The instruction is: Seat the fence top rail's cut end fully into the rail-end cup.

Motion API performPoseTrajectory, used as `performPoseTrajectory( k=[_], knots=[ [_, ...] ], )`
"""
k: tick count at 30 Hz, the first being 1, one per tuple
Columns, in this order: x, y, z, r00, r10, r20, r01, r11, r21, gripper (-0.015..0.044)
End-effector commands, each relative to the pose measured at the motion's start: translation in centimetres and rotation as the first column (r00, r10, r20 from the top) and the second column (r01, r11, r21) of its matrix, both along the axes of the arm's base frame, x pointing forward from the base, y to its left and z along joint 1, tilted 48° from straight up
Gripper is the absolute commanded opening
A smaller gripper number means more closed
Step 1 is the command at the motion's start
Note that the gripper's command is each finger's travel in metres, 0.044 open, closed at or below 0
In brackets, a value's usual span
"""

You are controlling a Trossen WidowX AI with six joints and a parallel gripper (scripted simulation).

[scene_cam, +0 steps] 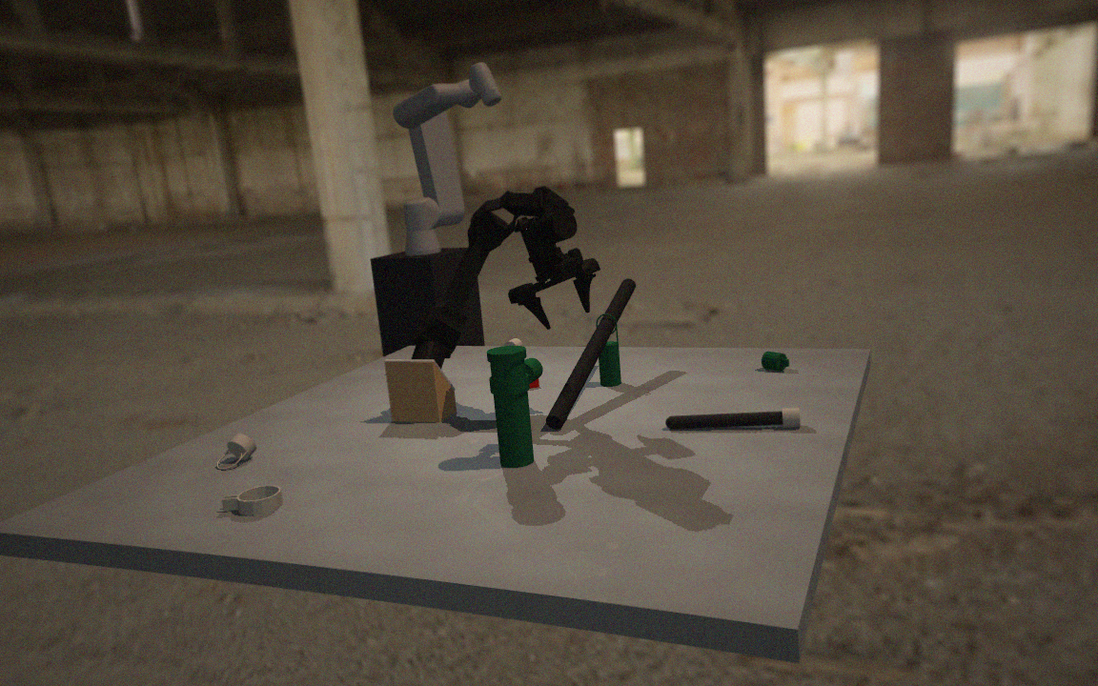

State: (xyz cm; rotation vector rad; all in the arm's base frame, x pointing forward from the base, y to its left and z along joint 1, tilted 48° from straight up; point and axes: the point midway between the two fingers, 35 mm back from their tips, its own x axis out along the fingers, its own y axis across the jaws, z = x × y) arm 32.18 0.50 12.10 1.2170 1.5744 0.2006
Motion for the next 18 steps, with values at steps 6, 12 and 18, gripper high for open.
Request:
performPoseTrajectory(
  k=[6, 12, 18],
  knots=[
    [-1.10, 5.88, -1.19, 0.658, -0.337, -0.673, 0.274, 0.940, -0.204, 0.0440],
    [-1.10, 5.88, -1.19, 0.658, -0.337, -0.673, 0.274, 0.940, -0.204, 0.0440],
    [-1.10, 5.88, -1.19, 0.658, -0.337, -0.673, 0.274, 0.940, -0.204, 0.0440]
  ],
)
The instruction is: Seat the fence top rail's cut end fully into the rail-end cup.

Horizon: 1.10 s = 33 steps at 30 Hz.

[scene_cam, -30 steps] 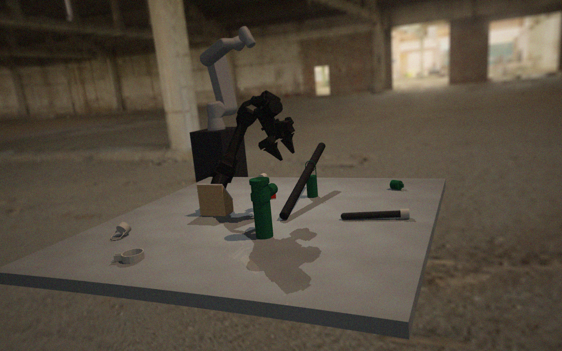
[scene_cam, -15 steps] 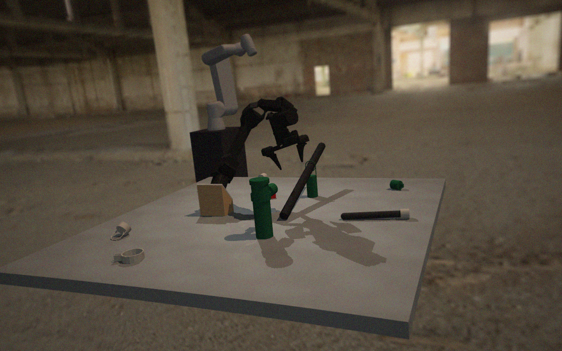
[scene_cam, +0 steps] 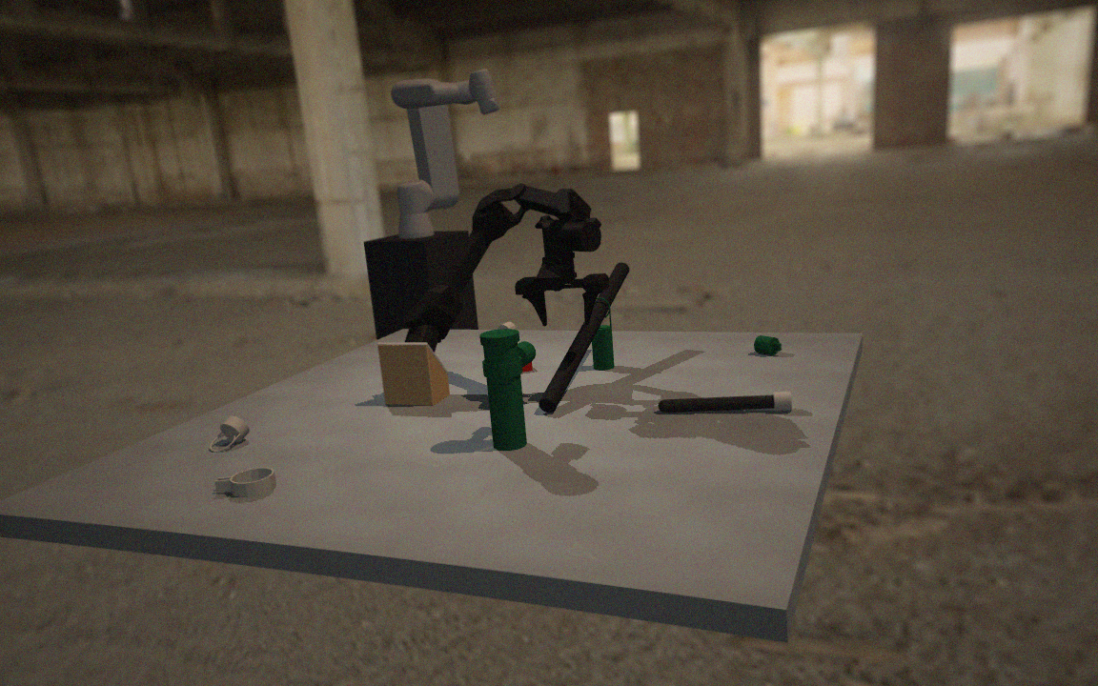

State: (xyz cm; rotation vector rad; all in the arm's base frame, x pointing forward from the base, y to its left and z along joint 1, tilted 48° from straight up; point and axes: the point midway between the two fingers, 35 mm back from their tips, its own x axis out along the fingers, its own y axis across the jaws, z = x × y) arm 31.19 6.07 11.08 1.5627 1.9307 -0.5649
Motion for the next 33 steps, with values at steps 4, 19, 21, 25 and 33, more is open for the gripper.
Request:
performPoseTrajectory(
  k=[4, 19, 21, 25, 33],
  knots=[
    [-0.1, 0.3, -0.2, 0.999, -0.021, -0.051, 0.020, 1.000, -0.016, 0.0440],
    [-0.9, 3.8, -3.4, 0.999, -0.021, -0.050, 0.020, 1.000, -0.014, 0.0440],
    [-0.9, 3.9, -3.5, 0.999, -0.021, -0.050, 0.020, 1.000, -0.014, 0.0440],
    [-0.9, 4.0, -3.6, 0.999, -0.021, -0.050, 0.020, 1.000, -0.014, 0.0440],
    [-1.0, 4.9, -4.5, 0.999, -0.021, -0.050, 0.020, 1.000, -0.015, 0.0440]
  ],
)
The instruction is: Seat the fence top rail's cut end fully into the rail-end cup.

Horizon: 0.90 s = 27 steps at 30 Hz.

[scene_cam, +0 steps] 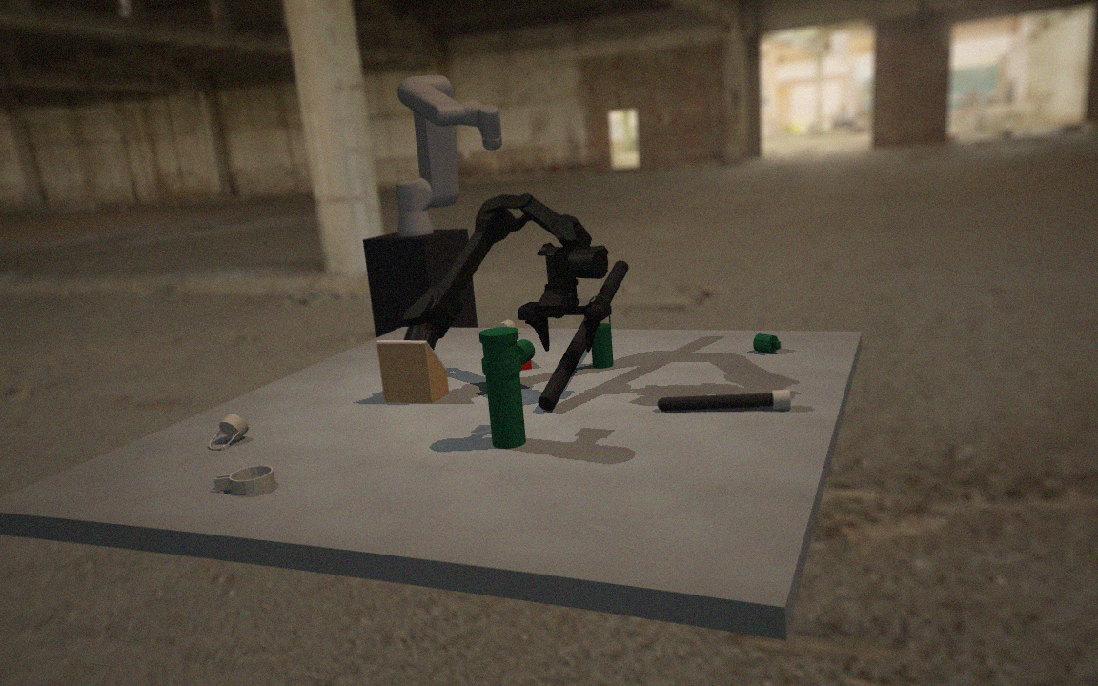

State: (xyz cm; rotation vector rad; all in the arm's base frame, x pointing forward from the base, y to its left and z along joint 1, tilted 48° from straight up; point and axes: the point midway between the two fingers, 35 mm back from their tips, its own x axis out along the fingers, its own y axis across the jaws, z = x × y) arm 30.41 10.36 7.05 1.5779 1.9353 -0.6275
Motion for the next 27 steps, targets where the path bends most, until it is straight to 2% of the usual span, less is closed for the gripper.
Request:
performPoseTrajectory(
  k=[1, 27],
  knots=[
    [-0.3, 0.7, -0.6, 1.000, 0.004, -0.007, -0.004, 1.000, 0.002, 0.0440],
    [-1.0, 3.8, -3.3, 1.000, 0.004, -0.008, -0.004, 1.000, 0.005, 0.0440]
  ],
)
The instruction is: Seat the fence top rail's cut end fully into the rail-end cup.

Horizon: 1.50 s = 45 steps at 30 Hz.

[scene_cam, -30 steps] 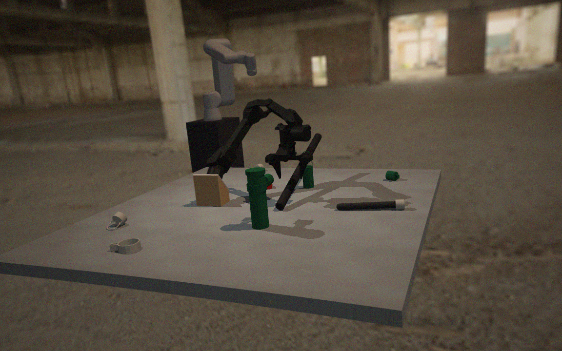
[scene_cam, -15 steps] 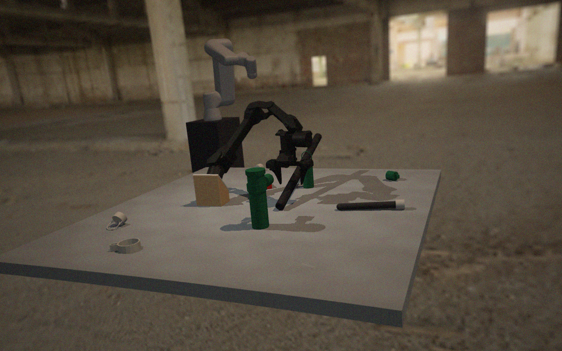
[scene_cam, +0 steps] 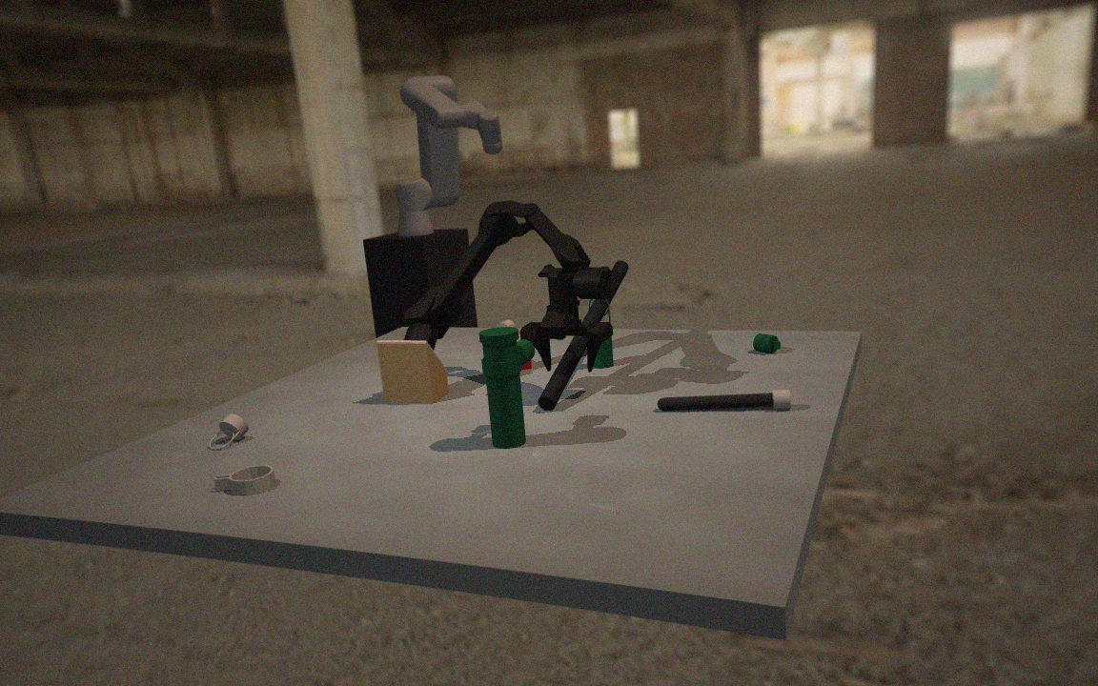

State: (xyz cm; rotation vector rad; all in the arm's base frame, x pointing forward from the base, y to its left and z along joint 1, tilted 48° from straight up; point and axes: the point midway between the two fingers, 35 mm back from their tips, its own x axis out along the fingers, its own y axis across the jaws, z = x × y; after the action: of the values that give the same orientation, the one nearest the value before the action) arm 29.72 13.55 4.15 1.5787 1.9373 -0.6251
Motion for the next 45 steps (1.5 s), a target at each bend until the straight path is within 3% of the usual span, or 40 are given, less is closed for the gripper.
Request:
performPoseTrajectory(
  k=[1, 4, 15, 22, 26, 32, 45],
  knots=[
    [-0.4, 0.7, -0.5, 1.000, 0.004, -0.008, -0.004, 1.000, 0.003, 0.0440],
    [-0.4, 0.8, -0.6, 1.000, 0.004, -0.008, -0.004, 1.000, 0.003, 0.0440],
    [-0.4, 0.8, -0.6, 1.000, 0.004, -0.008, -0.004, 1.000, 0.003, 0.0151],
    [-0.4, 0.8, -0.6, 1.000, 0.004, -0.008, -0.004, 1.000, 0.003, 0.0105],
    [-0.3, 0.4, -0.3, 1.000, 0.004, -0.008, -0.004, 1.000, 0.003, 0.0000],
    [0.2, -0.7, -0.1, 1.000, 0.004, 0.007, -0.004, 0.999, -0.039, 0.0000],
    [1.8, -8.3, 1.3, 0.997, 0.033, 0.067, -0.008, 0.939, -0.343, 0.0000]
  ],
)
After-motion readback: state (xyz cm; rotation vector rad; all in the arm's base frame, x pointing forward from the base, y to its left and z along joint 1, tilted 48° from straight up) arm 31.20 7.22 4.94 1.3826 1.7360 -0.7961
